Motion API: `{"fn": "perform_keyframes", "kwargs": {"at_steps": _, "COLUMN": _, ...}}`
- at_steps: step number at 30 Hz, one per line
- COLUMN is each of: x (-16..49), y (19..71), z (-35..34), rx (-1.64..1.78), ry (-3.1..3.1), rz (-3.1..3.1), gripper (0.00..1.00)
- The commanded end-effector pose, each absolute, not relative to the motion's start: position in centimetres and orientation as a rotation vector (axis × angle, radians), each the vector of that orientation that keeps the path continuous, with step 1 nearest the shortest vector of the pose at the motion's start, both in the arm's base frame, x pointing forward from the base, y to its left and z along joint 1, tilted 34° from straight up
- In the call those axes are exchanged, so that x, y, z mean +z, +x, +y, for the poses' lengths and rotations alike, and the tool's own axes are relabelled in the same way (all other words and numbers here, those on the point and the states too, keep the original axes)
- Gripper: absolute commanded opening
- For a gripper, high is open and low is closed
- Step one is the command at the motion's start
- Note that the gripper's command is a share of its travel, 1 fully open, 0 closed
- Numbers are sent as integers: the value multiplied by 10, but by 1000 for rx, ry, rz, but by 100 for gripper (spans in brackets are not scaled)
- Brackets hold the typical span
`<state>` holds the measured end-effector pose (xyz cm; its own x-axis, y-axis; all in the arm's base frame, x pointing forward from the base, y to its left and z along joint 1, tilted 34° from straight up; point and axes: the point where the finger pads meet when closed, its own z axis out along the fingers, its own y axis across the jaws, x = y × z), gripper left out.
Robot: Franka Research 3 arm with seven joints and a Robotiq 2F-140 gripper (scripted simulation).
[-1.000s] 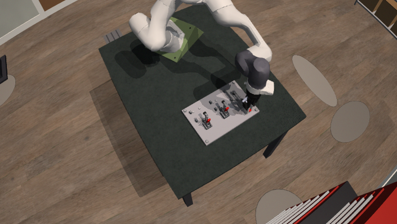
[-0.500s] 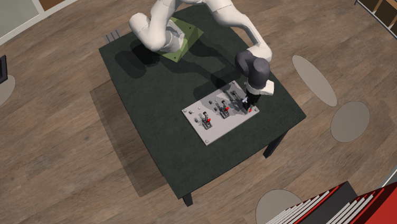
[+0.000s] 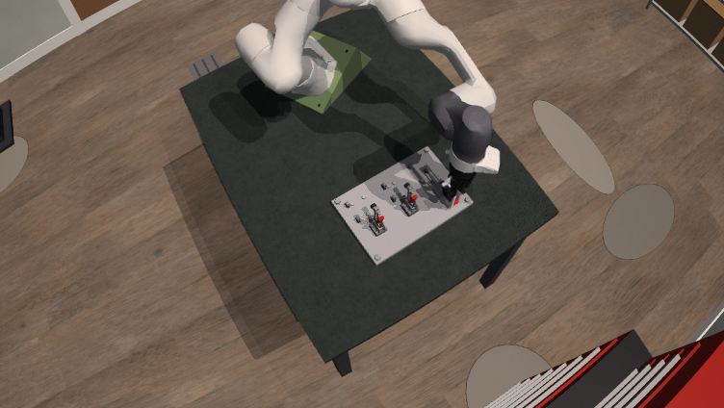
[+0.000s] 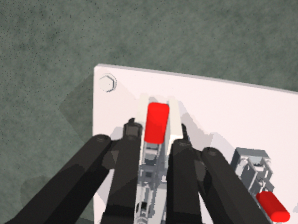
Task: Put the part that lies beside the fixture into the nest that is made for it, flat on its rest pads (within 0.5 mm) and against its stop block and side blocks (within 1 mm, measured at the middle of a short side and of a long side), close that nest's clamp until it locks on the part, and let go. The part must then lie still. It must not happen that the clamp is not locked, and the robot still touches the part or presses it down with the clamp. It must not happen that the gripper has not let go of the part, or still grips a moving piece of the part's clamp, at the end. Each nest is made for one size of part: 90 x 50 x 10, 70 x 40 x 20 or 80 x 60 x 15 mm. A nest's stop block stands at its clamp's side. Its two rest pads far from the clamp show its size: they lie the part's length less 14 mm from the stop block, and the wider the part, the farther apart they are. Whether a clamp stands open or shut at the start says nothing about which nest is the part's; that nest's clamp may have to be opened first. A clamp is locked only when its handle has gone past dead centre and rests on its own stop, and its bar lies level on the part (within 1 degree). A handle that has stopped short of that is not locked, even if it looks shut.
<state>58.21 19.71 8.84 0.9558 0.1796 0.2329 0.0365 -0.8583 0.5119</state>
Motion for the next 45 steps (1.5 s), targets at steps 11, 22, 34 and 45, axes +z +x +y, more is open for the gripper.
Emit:
{"fn": "perform_keyframes", "kwargs": {"at_steps": 11, "x": 81, "y": 587, "z": 193, "rx": 371, "ry": 2584, "rz": 154, "gripper": 0}}
{"fn": "perform_keyframes", "kwargs": {"at_steps": 22, "x": 81, "y": 587, "z": 193, "rx": 371, "ry": 2584, "rz": 154, "gripper": 0}}
{"fn": "perform_keyframes", "kwargs": {"at_steps": 34, "x": 81, "y": 587, "z": 193, "rx": 371, "ry": 2584, "rz": 154, "gripper": 0}}
{"fn": "perform_keyframes", "kwargs": {"at_steps": 45, "x": 81, "y": 587, "z": 193, "rx": 371, "ry": 2584, "rz": 154, "gripper": 0}}
